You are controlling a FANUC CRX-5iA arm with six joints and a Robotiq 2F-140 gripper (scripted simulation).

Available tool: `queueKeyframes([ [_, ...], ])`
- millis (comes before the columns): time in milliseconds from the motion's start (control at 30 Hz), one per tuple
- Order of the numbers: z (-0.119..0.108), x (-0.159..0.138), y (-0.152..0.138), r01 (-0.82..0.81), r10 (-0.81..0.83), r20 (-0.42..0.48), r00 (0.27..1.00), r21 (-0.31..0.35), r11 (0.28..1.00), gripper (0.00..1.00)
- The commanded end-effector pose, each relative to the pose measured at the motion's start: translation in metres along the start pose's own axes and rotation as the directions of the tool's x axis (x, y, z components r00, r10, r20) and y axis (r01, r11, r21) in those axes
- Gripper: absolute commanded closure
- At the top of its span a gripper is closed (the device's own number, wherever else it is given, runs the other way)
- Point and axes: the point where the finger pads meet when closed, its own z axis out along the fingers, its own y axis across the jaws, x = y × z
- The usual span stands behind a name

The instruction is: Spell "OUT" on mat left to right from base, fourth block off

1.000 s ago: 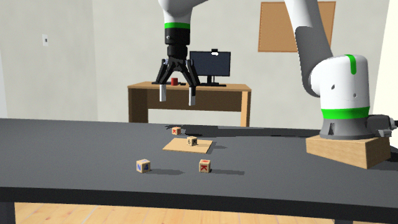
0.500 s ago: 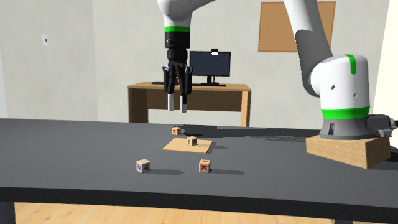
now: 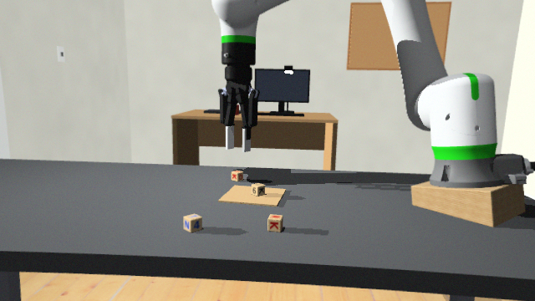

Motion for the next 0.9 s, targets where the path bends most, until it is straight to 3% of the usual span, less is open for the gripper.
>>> queueKeyframes([
  [0,0.0,0.0,0.0,0.0,0.0,0.0,1.0,0.0,1.0,0.63],
  [867,0.011,0.0,0.0,0.0,0.0,0.0,1.0,-0.001,1.0,0.63],
])
